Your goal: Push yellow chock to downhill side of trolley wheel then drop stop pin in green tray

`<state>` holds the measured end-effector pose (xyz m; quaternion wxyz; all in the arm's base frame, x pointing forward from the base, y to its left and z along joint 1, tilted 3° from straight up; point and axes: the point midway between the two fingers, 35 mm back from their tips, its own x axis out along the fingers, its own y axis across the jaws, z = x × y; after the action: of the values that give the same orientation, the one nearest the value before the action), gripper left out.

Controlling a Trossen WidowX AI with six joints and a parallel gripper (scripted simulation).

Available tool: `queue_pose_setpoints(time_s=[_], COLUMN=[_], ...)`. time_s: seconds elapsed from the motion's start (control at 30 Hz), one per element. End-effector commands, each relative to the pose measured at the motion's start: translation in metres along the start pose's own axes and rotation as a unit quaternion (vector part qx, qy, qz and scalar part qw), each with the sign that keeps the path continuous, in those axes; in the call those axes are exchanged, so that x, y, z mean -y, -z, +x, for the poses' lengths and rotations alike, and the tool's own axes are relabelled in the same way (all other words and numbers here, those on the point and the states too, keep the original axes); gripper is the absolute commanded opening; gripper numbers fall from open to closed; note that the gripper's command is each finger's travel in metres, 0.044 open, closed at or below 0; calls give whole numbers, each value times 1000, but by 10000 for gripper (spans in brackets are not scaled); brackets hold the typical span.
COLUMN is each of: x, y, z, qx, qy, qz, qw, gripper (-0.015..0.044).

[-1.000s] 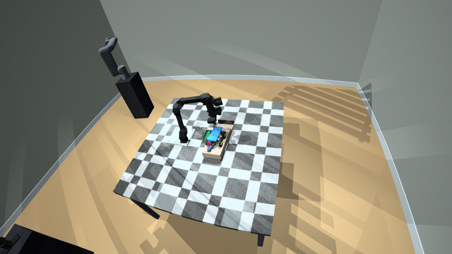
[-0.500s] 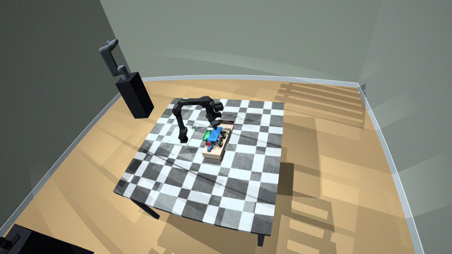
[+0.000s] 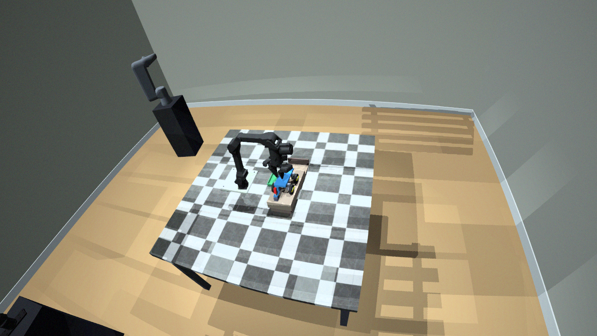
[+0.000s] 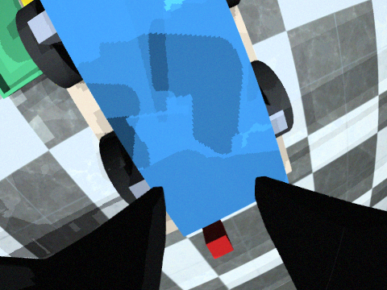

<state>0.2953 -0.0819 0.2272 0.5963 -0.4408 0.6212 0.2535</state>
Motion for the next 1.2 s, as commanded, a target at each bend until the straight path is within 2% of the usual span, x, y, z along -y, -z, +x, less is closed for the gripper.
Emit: queue_pose_setpoints(time_s=[0.0,0.23,0.57,1.17], x=[6,11,11,10], y=[21,53,54,56], z=[1,2,4,31], qx=[-17,-36,-36,-37], qy=[-7,-24,-24,-24], qz=[-74,-186,-189,-189], qw=[997,982,981,981], gripper=[190,190,190,190])
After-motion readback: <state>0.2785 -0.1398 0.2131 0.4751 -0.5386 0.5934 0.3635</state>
